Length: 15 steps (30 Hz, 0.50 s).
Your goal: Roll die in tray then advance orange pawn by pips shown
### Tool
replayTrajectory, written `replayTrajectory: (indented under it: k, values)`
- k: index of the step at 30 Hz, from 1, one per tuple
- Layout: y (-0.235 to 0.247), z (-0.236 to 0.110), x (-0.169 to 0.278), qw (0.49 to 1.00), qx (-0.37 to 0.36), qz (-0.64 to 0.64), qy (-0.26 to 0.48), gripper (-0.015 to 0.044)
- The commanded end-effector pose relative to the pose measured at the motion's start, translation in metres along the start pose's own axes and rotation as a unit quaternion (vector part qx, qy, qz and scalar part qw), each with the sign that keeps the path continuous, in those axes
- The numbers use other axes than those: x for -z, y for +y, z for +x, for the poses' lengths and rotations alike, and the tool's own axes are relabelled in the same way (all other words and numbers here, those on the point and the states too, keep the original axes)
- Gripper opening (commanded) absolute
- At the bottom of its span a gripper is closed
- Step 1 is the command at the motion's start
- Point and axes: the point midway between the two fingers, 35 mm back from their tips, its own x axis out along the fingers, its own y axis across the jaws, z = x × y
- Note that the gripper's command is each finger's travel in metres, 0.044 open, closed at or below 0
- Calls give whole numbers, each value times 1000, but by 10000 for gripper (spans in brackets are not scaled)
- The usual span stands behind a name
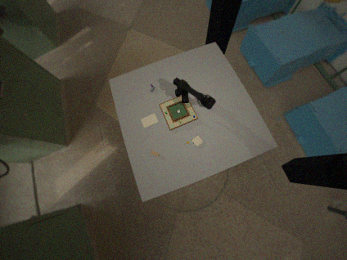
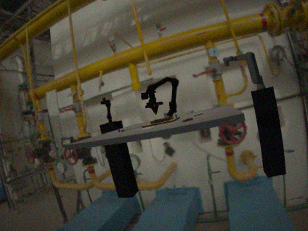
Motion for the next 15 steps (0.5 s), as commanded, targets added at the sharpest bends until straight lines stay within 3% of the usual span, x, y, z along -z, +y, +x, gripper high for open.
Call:
replayTrajectory:
  k: [1,8,15]
  values:
    - [0,-24,2,1000,4,-2,1,0]
    - [2,-57,9,1000,1,-3,2,0]
    - [1,-52,-8,1000,3,-2,1,0]
